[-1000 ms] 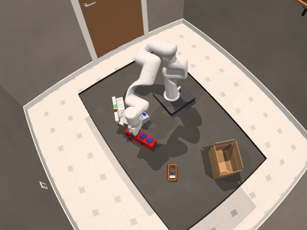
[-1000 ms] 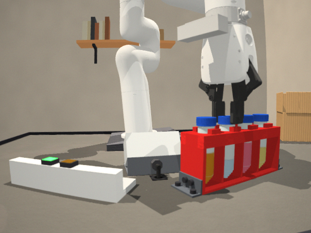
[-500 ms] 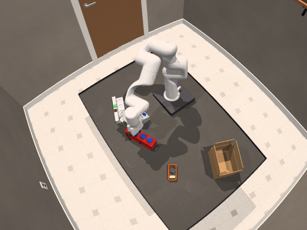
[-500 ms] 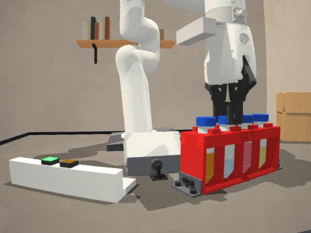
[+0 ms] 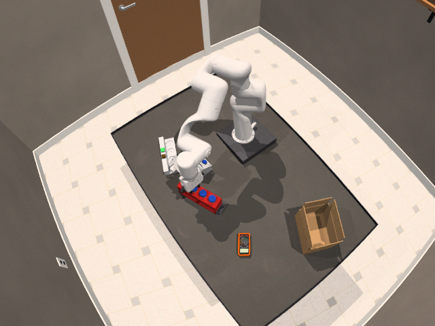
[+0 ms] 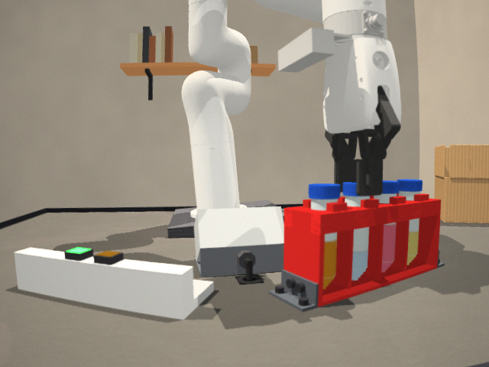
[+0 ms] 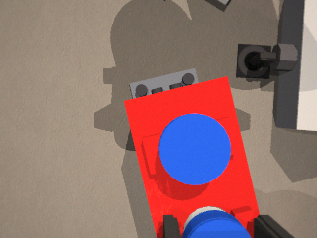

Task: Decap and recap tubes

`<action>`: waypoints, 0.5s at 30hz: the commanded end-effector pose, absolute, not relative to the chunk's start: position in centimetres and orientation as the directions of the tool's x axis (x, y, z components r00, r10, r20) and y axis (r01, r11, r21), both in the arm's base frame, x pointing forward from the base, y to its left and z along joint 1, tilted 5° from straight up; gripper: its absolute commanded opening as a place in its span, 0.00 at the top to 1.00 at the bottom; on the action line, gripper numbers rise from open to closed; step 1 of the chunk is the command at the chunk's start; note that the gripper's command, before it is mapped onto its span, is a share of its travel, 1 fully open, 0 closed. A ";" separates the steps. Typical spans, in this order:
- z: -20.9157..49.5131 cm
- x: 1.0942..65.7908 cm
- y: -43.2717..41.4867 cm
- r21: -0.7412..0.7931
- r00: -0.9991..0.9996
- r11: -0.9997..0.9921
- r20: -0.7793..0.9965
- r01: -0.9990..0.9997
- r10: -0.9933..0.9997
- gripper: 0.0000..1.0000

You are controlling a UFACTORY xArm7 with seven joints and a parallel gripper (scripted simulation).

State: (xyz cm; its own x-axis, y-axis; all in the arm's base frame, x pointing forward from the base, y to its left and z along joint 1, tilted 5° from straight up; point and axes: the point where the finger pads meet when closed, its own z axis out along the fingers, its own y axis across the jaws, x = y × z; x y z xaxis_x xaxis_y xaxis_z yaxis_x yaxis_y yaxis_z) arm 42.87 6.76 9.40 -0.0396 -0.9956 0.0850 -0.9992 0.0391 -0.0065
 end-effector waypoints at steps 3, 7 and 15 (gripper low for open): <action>9.9 43.0 6.9 -0.011 -0.040 0.039 0.084 -0.999 -0.996 0.54; 11.1 43.0 7.0 -0.011 -0.040 0.039 0.084 -0.999 -0.996 0.54; 12.9 43.0 7.1 -0.011 -0.040 0.039 0.084 -0.999 -0.996 0.54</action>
State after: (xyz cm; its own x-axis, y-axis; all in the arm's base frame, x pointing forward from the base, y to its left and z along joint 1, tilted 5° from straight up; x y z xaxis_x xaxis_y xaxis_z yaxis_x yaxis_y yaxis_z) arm 42.92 6.98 11.88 -0.0402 -0.9956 0.0843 -0.9992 0.0396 -0.0085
